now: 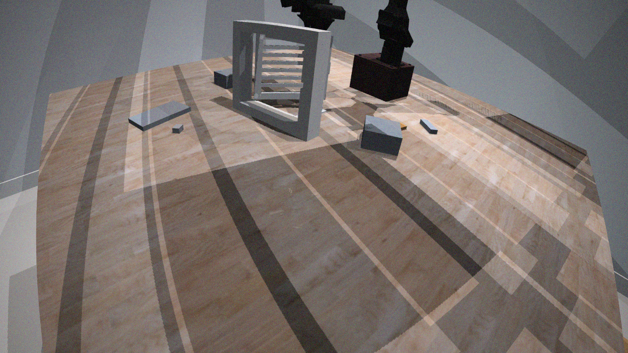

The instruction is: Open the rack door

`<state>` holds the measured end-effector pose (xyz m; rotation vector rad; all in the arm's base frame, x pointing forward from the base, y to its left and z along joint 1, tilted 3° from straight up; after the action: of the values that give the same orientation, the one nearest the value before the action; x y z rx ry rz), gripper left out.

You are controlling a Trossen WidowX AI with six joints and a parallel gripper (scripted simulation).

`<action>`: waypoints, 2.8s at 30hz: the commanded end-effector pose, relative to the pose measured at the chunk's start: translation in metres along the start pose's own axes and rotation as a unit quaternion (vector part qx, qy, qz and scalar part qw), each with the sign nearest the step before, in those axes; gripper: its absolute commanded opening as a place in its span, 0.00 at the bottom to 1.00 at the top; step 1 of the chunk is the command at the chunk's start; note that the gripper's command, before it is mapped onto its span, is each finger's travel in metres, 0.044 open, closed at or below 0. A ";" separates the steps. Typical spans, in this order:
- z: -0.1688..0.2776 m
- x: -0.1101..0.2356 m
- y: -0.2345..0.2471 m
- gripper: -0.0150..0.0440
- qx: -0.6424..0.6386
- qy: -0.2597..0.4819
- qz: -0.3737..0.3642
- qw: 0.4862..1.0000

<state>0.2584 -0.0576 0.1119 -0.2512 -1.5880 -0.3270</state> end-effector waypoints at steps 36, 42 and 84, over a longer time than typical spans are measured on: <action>-0.037 0.001 -0.066 0.27 0.282 -0.002 0.002 0.959; -0.047 0.001 -0.075 0.27 0.327 -0.002 0.003 0.945; -0.054 0.018 -0.081 0.73 0.352 -0.002 0.003 0.936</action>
<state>0.2783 -0.1522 0.1200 0.2979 -1.6004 0.2524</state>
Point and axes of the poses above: the point midway between the two fingers, 35 mm back from their tips, its own x axis back along the fingers, its own y axis across the jaws, z = x × y, the point moved 3 cm from there along x, back along the fingers, and after that the axes turned 1 degree about -x, right-handed, at the moved point
